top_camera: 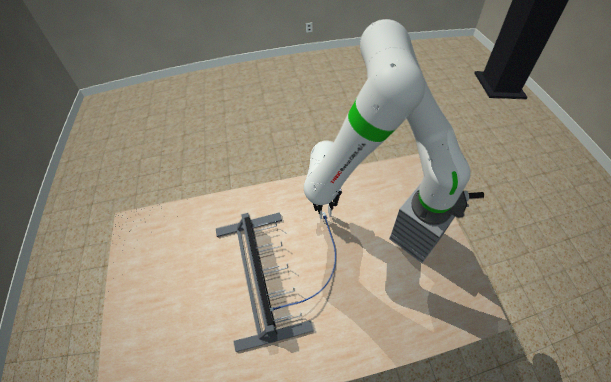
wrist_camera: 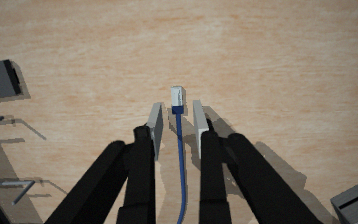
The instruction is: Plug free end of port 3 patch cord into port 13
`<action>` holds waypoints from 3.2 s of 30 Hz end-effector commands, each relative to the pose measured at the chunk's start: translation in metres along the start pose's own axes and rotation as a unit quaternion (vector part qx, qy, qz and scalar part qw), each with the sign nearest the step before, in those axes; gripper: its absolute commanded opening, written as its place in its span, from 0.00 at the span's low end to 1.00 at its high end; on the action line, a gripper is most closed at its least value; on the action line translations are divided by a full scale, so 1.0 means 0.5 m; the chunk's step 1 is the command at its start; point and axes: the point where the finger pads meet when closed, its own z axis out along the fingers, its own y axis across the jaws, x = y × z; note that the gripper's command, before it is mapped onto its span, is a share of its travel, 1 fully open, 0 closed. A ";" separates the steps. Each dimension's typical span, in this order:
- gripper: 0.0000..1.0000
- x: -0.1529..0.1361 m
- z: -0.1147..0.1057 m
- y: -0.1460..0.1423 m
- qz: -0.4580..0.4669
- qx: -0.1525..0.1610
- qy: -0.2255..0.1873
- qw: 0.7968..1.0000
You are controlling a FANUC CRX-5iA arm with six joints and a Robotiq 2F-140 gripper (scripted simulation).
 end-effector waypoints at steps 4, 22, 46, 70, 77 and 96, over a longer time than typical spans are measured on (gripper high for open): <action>0.22 0.000 0.009 0.000 0.000 0.000 0.000 1.000; 0.22 0.000 0.010 0.000 0.000 0.000 0.000 1.000; 0.22 0.000 0.010 0.000 0.000 0.000 0.000 1.000; 0.22 0.000 0.016 0.000 0.000 0.000 0.000 1.000; 0.22 0.000 0.020 0.000 0.000 0.000 0.000 1.000; 0.22 0.000 0.031 0.000 0.000 0.000 0.000 1.000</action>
